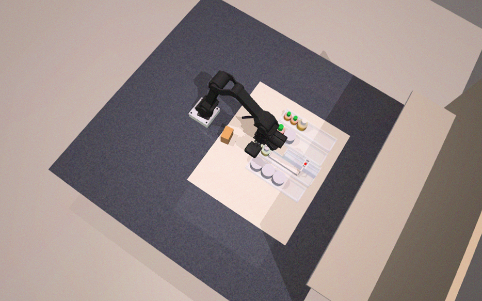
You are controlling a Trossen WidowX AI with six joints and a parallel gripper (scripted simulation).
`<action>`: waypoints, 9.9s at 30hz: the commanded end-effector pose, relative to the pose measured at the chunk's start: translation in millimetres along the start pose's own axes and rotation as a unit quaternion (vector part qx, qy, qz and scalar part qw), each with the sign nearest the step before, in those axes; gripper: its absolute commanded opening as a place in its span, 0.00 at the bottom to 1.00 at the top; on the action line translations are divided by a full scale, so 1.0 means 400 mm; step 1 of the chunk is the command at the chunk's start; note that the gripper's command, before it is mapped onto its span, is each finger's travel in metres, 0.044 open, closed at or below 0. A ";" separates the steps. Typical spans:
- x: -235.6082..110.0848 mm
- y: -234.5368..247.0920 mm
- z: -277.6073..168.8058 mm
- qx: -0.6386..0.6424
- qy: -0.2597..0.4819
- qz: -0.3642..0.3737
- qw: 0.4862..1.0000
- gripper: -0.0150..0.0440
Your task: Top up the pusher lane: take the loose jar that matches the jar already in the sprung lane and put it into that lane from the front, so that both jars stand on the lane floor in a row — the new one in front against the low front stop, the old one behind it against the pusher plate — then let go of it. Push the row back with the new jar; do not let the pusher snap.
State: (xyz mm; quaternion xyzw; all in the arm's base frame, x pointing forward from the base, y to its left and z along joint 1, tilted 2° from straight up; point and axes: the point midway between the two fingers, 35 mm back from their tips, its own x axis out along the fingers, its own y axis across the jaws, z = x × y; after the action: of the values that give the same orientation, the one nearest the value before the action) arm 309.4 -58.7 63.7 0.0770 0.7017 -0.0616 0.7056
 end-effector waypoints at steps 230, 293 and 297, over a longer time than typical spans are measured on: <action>0.052 0.001 0.108 -0.001 -0.013 0.003 1.000 0.25; 0.053 0.001 0.082 -0.001 -0.012 0.003 1.000 0.25; 0.053 0.001 0.080 -0.001 -0.012 0.003 1.000 0.25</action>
State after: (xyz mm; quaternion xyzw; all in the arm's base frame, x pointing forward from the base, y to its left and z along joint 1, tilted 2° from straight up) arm 341.0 -64.0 43.1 0.0794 0.6939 -0.0605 0.7132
